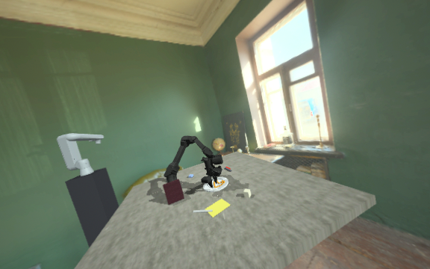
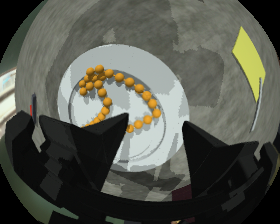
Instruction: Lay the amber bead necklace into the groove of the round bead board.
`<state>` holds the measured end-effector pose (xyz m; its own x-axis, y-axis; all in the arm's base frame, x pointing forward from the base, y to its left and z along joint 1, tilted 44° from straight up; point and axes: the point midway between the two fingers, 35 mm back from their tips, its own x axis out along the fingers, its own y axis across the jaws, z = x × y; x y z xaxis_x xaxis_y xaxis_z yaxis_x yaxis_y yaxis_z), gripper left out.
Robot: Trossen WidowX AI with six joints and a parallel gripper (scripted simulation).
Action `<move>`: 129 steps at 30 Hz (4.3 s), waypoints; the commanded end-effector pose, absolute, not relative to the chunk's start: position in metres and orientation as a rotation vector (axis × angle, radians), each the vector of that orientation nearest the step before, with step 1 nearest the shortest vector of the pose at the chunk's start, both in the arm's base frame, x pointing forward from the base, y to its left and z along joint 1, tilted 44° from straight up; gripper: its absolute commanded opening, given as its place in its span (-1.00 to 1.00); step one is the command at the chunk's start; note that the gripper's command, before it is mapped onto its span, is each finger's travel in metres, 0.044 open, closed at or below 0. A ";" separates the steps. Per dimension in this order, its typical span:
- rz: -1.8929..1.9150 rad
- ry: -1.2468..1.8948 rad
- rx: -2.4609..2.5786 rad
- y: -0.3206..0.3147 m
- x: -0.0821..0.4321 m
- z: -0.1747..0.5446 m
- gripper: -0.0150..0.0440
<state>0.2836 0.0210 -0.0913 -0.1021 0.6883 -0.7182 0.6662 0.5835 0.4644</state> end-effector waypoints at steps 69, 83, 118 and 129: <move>1.540 0.721 -0.565 0.032 0.286 -0.088 -0.08; 1.543 0.720 -0.574 0.036 0.286 -0.091 -0.49; 1.543 0.720 -0.574 0.036 0.286 -0.091 -0.49; 1.541 0.723 -0.563 0.028 0.279 -0.090 -0.49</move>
<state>0.2841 0.0314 -0.0890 -0.0995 0.6845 -0.7222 -0.9929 -0.0211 0.1168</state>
